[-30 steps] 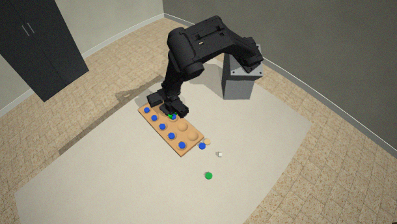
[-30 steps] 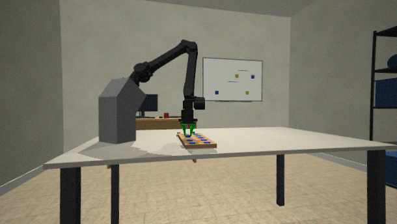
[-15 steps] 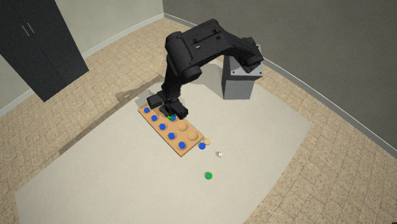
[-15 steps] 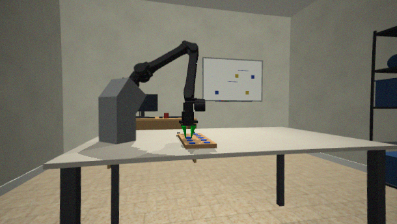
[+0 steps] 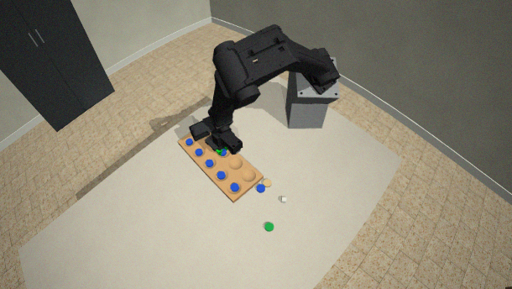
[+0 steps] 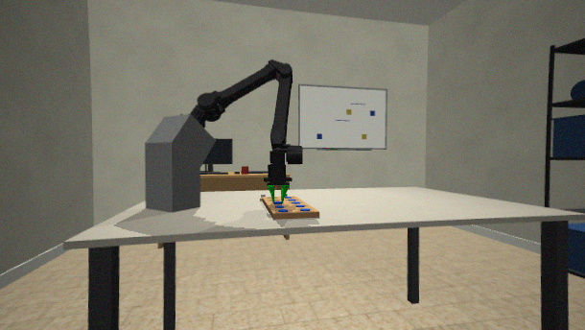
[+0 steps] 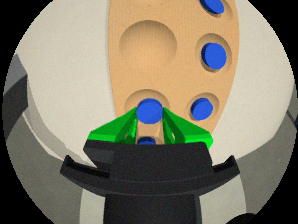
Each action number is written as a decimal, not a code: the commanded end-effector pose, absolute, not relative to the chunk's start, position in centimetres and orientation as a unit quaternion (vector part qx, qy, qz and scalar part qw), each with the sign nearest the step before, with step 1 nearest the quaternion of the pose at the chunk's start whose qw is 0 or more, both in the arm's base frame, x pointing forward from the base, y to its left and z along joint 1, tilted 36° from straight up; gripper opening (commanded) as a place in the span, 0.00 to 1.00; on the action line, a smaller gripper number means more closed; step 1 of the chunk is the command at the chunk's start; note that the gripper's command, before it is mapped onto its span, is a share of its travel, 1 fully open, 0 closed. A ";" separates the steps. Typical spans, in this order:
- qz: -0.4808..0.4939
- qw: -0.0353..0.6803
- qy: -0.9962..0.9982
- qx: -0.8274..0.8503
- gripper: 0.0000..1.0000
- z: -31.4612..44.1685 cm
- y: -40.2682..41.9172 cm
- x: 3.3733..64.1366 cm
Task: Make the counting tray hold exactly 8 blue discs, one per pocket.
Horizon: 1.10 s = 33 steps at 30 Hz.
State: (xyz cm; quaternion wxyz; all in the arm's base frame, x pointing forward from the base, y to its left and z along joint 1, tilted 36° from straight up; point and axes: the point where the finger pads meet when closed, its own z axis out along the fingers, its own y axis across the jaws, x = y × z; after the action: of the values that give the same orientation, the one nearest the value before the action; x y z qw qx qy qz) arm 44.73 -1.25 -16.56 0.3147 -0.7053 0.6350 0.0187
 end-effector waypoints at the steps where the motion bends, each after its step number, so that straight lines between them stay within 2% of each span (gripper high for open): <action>1: 0.024 0.313 0.633 -0.708 0.00 -17.4 -0.3 44.9; 14: 0.024 0.313 0.632 -0.708 0.00 -17.5 -0.2 44.9; 15: 0.031 0.309 0.631 -0.711 0.37 -17.6 -0.2 44.3; 33: 0.031 0.309 0.631 -0.711 0.37 -17.6 -0.2 44.3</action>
State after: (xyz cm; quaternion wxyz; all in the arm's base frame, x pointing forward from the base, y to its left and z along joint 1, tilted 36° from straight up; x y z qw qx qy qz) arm 44.83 -1.12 -16.79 0.3145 -0.7054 0.6350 0.0193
